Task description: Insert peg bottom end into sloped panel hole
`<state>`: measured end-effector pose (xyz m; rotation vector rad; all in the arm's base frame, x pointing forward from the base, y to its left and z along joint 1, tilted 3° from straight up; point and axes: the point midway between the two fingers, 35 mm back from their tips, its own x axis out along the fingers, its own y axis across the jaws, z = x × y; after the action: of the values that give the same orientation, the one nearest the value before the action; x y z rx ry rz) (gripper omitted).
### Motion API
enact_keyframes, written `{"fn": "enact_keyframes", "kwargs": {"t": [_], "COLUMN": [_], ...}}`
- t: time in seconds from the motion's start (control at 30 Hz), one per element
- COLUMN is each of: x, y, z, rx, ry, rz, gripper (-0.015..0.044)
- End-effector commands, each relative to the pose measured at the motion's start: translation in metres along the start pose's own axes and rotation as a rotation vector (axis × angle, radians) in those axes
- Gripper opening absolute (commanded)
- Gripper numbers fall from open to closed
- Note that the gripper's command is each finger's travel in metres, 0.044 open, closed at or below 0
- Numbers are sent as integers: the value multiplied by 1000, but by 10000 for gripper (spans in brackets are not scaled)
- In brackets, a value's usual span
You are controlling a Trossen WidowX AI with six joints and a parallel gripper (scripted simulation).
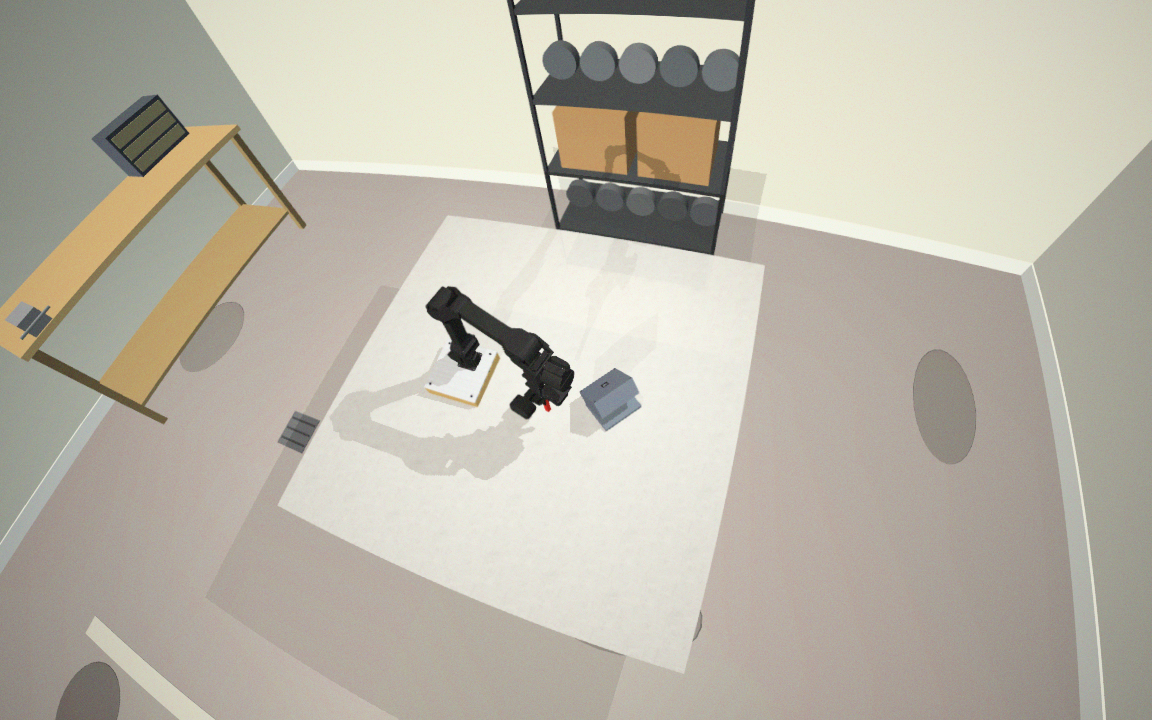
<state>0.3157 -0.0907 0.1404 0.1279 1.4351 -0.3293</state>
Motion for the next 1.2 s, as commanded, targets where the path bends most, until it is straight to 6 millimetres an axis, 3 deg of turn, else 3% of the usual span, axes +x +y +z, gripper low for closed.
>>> {"fn": "enact_keyframes", "kwargs": {"t": [0.0, 1.17], "x": [-2, -14], "y": [4, 44], "z": [2, 12], "rx": [-43, -363], "ry": [-15, -113], "rz": [-15, -119], "gripper": [0, 0]}}
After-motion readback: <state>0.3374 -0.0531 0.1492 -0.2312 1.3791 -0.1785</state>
